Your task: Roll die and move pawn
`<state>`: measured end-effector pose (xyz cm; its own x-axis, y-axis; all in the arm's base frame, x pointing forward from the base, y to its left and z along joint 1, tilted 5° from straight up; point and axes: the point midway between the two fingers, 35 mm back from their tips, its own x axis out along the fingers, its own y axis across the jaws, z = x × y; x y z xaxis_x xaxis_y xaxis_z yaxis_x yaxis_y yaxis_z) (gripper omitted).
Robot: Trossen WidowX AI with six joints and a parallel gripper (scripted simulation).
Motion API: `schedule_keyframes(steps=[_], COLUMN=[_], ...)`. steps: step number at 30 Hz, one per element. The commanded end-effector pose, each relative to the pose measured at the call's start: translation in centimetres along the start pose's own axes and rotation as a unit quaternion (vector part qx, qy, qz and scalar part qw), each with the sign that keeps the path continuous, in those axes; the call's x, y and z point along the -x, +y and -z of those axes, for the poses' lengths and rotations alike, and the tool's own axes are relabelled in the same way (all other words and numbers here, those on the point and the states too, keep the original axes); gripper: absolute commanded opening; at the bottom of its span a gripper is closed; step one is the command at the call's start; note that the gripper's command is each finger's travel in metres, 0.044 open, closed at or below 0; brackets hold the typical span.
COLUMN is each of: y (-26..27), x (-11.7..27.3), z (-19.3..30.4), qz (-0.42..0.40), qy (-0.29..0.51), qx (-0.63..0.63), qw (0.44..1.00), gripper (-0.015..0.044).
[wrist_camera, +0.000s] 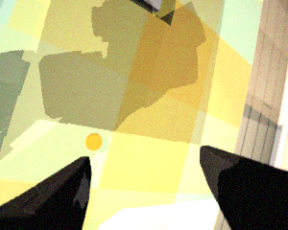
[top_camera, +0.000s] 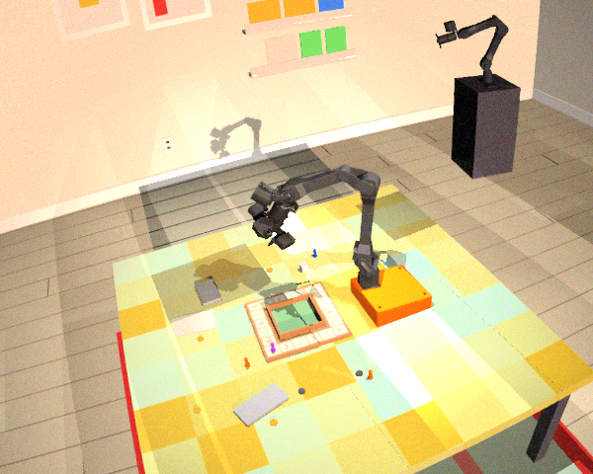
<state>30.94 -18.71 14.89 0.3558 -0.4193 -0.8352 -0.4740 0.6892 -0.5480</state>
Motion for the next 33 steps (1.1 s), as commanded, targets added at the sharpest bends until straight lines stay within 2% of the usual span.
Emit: schedule_keyframes(steps=[1,7,17,33], y=[3.6,9.0,9.4,10.9], x=[-3.7,-5.9,-5.8,-8.2], z=[5.5,11.8,12.4,12.7], qz=[-0.111,-0.25,-0.255,-0.255], qy=[0.055,0.107,0.108,0.108], qx=[-0.056,-0.149,-0.153,-0.153], qw=[0.991,0.951,0.949,0.949], gripper=[0.0275,0.0275,0.0275,0.0275])
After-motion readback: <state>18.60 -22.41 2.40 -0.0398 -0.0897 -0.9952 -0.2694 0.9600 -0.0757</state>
